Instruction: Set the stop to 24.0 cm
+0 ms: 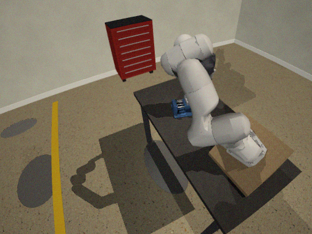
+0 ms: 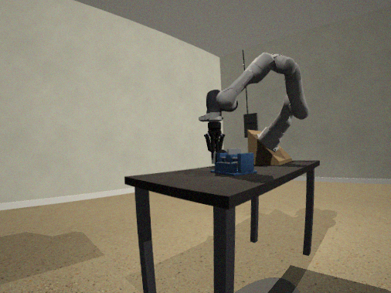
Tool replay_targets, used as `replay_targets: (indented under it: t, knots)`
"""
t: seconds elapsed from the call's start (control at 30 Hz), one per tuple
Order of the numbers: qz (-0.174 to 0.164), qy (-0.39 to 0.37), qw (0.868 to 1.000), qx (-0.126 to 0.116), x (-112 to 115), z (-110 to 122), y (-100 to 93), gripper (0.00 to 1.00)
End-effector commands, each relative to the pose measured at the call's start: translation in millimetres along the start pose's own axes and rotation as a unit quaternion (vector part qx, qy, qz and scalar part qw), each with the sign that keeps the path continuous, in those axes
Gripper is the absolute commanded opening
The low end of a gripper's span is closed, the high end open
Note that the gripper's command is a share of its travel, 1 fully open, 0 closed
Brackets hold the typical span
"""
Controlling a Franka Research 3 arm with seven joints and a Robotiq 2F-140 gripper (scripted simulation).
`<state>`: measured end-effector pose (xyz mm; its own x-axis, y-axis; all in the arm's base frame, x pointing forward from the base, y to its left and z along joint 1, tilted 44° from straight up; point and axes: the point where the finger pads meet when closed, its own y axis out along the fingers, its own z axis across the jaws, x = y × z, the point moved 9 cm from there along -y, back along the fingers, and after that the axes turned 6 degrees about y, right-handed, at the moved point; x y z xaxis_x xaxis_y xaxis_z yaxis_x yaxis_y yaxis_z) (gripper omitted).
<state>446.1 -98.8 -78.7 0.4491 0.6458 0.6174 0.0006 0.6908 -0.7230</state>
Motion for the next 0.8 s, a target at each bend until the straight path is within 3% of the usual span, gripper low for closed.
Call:
replay_targets:
  t: [0.0,0.77]
  knots:
    - [-0.002,-0.002,1.0,0.004,-2,9,8.4,0.04]
    - [-0.002,-0.002,1.0,0.004,-5,33,9.5,0.04]
